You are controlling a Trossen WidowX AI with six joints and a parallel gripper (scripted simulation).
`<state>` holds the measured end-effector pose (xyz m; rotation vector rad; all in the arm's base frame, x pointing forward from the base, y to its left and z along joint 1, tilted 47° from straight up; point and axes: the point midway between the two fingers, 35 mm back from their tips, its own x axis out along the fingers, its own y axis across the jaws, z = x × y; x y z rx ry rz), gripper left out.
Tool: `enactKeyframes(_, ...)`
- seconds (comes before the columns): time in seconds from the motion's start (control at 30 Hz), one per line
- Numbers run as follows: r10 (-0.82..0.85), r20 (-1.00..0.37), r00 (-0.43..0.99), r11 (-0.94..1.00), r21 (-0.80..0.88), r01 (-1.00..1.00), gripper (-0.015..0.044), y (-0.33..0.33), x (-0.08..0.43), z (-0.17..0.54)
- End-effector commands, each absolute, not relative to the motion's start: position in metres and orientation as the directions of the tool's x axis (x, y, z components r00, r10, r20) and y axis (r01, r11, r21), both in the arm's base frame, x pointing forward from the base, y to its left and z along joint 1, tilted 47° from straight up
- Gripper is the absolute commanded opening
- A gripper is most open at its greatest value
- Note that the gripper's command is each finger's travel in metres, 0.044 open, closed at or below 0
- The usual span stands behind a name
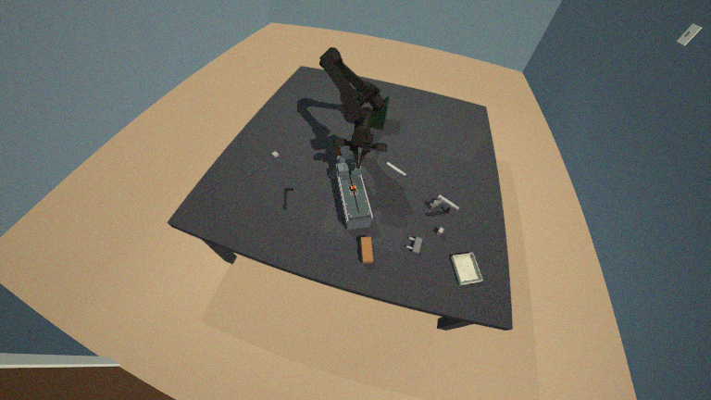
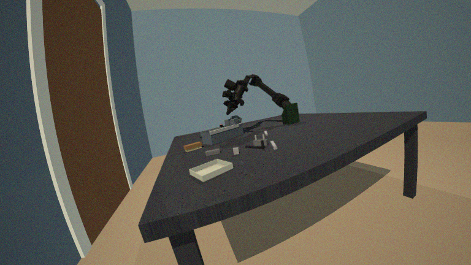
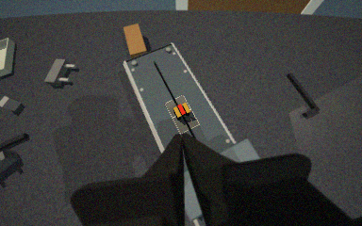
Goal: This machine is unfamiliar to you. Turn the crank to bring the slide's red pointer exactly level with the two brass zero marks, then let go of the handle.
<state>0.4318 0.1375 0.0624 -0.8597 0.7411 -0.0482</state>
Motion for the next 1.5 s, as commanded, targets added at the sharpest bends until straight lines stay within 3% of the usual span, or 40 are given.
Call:
enactKeyframes(0.0,-0.324,-0.573,0.753,0.667,-0.702,-0.247,0.0000,0.1375,0.4318,0.0624)
enactKeyframes(0.3,-0.324,-0.573,0.753,0.667,-0.702,-0.247,0.0000,0.1375,0.4318,0.0624)
enactKeyframes(0.87,-0.324,-0.573,0.753,0.667,-0.702,-0.247,0.0440,0.1375,0.4318,0.0624)
enactKeyframes(0.9,-0.324,-0.573,0.753,0.667,-0.702,-0.247,0.0440,0.1375,0.4318,0.0624)
enactKeyframes(1.47,-0.324,-0.573,0.753,0.667,-0.702,-0.247,0.0000,0.1375,0.4318,0.0624)
